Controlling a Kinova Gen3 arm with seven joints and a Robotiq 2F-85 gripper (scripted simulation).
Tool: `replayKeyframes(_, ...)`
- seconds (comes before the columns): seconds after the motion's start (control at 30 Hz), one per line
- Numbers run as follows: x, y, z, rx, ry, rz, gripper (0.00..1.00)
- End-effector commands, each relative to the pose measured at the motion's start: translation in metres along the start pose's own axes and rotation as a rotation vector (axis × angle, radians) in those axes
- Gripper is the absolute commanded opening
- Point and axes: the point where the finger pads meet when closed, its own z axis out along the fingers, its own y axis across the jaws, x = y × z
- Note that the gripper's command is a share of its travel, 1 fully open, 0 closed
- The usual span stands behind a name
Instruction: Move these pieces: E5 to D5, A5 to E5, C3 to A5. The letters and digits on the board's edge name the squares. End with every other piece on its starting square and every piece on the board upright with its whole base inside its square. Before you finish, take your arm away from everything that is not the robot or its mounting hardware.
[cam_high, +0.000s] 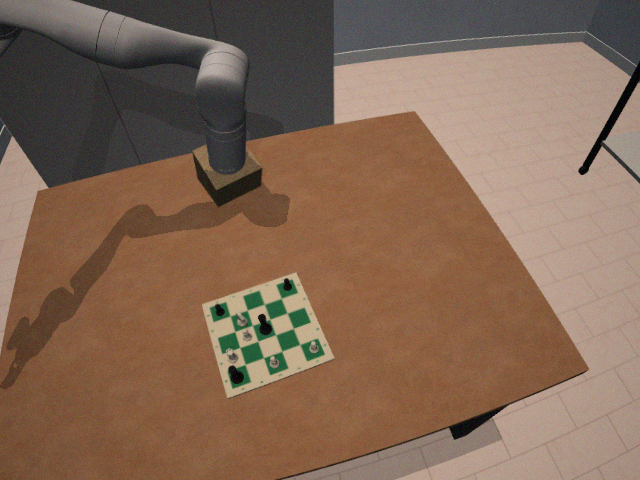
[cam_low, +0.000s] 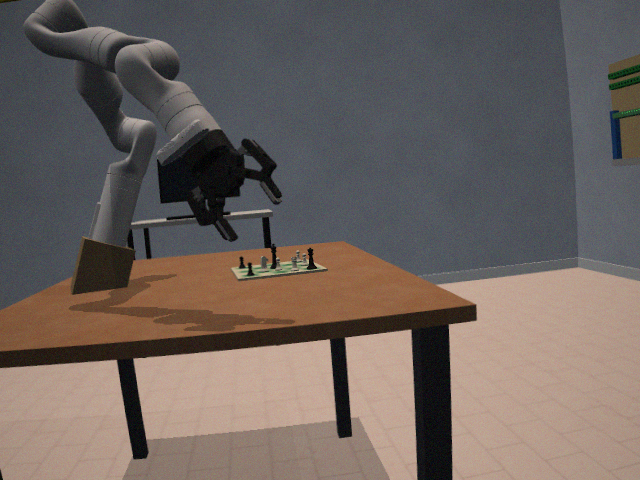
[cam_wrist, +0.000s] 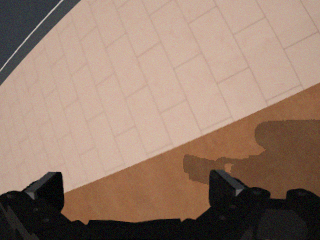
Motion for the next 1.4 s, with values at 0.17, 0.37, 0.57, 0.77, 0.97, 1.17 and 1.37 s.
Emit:
replayKeyframes(0.17,-0.003,-0.001,0.000,-0.010,0.008,0.009,1.00)
replayKeyframes(0.37,-0.008,0.001,0.000,-0.030,0.023,0.039,1.00)
replayKeyframes(0.57,-0.014,0.003,0.001,-0.057,0.047,0.085,1.00)
replayKeyframes(0.77,-0.020,0.006,0.002,-0.085,0.068,0.126,1.00)
replayKeyframes(0.97,-0.032,0.011,0.002,-0.134,0.110,0.205,1.00)
replayKeyframes(1.17,-0.048,0.017,0.004,-0.201,0.163,0.310,1.00)
replayKeyframes(1.37,-0.061,0.023,0.006,-0.258,0.207,0.397,1.00)
